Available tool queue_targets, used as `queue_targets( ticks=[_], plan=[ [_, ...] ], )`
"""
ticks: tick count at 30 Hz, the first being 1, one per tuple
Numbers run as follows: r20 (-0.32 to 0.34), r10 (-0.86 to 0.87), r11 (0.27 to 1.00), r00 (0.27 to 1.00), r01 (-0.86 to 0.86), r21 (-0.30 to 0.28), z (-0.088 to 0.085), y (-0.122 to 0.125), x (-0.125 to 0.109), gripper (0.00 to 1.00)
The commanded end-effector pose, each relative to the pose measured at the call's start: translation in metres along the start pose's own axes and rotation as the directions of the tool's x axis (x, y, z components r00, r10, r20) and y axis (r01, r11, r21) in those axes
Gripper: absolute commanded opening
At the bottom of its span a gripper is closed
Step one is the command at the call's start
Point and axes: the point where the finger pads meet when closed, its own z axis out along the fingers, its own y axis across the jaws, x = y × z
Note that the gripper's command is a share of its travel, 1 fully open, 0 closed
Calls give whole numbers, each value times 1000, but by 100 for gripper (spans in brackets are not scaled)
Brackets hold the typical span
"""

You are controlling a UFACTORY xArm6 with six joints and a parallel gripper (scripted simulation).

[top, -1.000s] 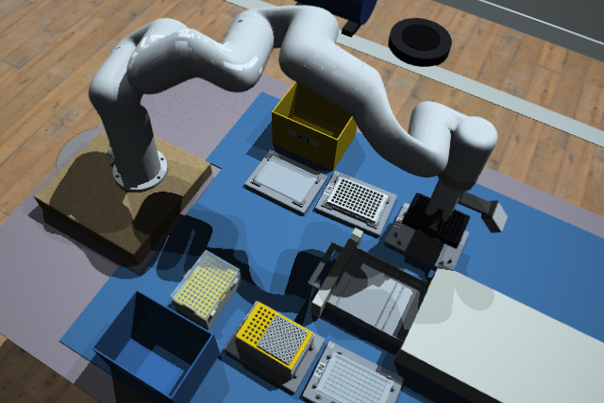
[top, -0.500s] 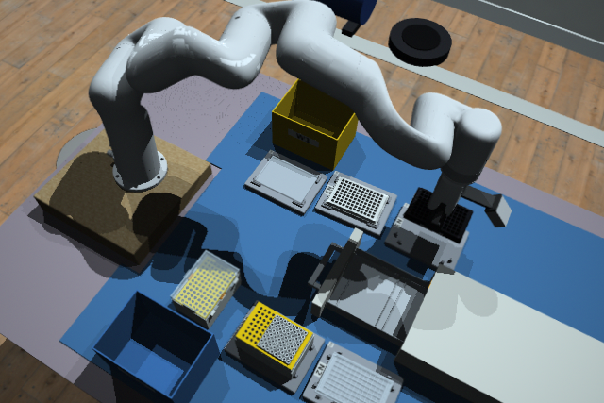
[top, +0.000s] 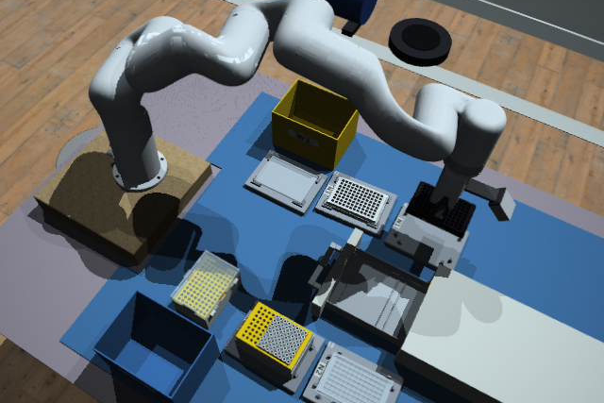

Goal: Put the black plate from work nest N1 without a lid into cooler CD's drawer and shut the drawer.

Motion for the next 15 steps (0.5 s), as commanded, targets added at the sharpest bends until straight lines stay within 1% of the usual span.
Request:
queue_targets(
  ticks=[1, 7, 15],
  plan=[
    [-6, 0, 1000, 1000, 0, 2, -5, 0, 1, 0],
    [-6, 0, 1000, 1000, 0, 2, -15, 0, 1, 0],
    [-6, 0, 1000, 1000, 0, 2, -15, 0, 1, 0]
  ],
)
